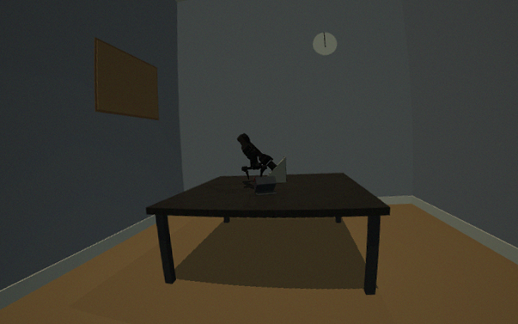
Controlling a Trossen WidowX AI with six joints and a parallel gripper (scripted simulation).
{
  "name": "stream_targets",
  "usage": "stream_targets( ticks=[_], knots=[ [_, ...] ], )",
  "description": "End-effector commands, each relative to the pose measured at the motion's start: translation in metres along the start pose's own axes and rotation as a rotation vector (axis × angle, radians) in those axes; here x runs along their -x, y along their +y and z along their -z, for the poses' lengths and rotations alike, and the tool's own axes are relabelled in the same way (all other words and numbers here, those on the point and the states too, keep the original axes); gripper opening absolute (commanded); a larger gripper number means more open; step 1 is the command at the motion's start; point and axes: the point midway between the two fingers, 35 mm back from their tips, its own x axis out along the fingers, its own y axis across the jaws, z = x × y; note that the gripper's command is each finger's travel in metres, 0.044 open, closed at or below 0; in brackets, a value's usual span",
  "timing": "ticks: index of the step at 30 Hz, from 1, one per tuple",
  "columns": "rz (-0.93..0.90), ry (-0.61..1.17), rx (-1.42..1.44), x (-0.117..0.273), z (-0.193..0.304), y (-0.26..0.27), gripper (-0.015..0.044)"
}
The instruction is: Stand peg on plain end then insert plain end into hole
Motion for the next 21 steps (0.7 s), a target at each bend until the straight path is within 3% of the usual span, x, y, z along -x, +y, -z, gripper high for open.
stream_targets(
  ticks=[1, 15, 21],
  knots=[
    [0.001, 0.007, 0.005, -0.009, 0.002, 0.001, 0.044],
    [0.005, 0.009, 0.005, -0.025, 0.005, 0.0, 0.044],
    [0.006, 0.004, 0.0, -0.022, 0.003, -0.001, 0.0282]
  ],
)
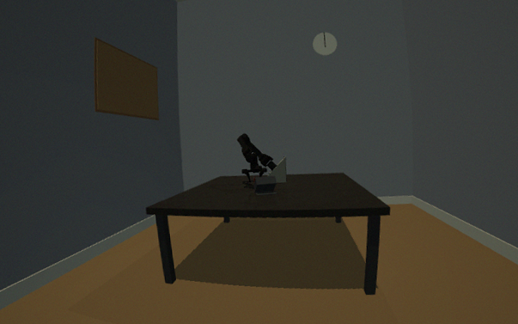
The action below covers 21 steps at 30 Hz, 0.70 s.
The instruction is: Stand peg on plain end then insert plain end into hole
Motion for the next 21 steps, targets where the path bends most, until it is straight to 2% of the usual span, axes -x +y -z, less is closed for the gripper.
stream_targets(
  ticks=[1, 9, 16, 21],
  knots=[
    [0.0, -0.001, -0.002, 0.0004, -0.0003, -0.0001, 0.0256],
    [0.0, -0.001, -0.002, 0.0004, -0.0003, -0.0001, 0.0046],
    [0.0, -0.001, -0.002, 0.0004, -0.0003, -0.0001, 0.0],
    [-0.003, -0.001, -0.002, 0.0063, -0.0015, 0.0002, 0.0]
  ],
)
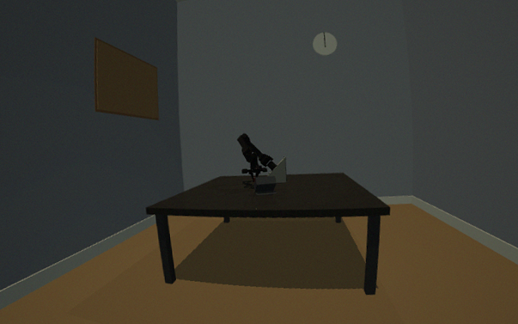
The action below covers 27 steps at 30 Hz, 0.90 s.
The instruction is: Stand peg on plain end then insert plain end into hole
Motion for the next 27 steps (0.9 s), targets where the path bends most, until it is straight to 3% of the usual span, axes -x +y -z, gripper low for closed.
stream_targets(
  ticks=[1, 20, 27],
  knots=[
    [-0.001, -0.004, -0.003, 0.008, -0.002, 0.0, 0.0],
    [-0.003, 0.0, 0.002, 0.076, -0.004, 0.004, 0.0],
    [-0.004, -0.016, 0.017, 0.079, -0.008, 0.005, 0.0]
  ],
)
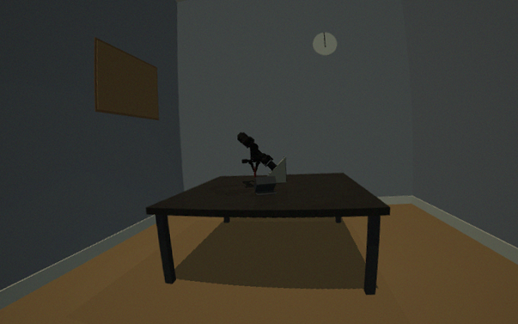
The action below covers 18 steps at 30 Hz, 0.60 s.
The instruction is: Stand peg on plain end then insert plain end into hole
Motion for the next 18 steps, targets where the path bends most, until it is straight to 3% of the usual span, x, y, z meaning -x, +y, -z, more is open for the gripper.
stream_targets(
  ticks=[1, 18],
  knots=[
    [-0.005, -0.018, 0.012, 0.004, -0.004, 0.001, 0.0],
    [-0.011, -0.137, 0.113, 0.008, -0.028, 0.008, 0.0]
  ],
)
